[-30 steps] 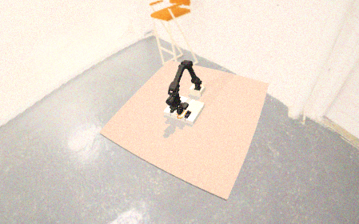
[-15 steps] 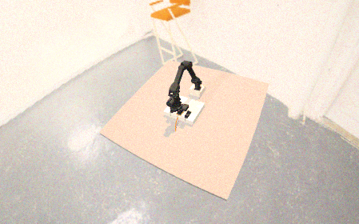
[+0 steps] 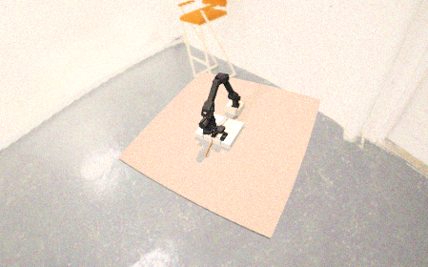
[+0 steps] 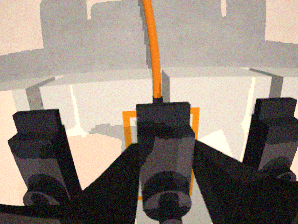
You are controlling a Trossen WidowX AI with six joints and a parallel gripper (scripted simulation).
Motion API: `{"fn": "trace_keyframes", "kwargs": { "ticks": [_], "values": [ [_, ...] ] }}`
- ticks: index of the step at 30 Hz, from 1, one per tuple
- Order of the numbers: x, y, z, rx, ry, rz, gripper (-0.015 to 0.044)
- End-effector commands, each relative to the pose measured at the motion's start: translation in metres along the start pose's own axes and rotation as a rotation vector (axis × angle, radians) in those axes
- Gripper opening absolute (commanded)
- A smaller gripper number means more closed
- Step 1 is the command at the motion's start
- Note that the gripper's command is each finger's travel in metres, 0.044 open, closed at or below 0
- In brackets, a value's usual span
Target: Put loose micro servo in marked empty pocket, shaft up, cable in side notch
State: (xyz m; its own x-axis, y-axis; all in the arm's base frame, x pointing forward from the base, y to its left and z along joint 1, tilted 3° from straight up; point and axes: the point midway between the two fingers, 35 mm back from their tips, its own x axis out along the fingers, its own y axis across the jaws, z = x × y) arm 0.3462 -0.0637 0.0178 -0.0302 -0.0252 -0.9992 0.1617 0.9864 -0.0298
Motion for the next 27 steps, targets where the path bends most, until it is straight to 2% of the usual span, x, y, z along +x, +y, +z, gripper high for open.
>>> {"fn": "trace_keyframes", "kwargs": {
  "ticks": [1, 4, 7, 10, 15, 19, 24, 27],
  "values": [
    [0.000, 0.000, 0.000, -0.003, -0.004, -0.003, 0.0105],
    [0.000, 0.000, 0.000, -0.003, -0.004, -0.003, 0.0184],
    [-0.007, 0.000, 0.000, -0.003, -0.004, -0.003, 0.0187],
    [-0.032, 0.001, -0.003, -0.003, -0.004, -0.003, 0.0187],
    [-0.035, 0.001, -0.006, -0.003, -0.004, -0.002, 0.0187],
    [-0.047, 0.001, -0.021, -0.006, -0.005, -0.001, 0.0292],
    [-0.079, 0.001, -0.069, -0.005, -0.001, -0.002, 0.0424],
    [-0.095, 0.001, -0.102, -0.004, 0.003, -0.002, 0.0440]
  ]
}}
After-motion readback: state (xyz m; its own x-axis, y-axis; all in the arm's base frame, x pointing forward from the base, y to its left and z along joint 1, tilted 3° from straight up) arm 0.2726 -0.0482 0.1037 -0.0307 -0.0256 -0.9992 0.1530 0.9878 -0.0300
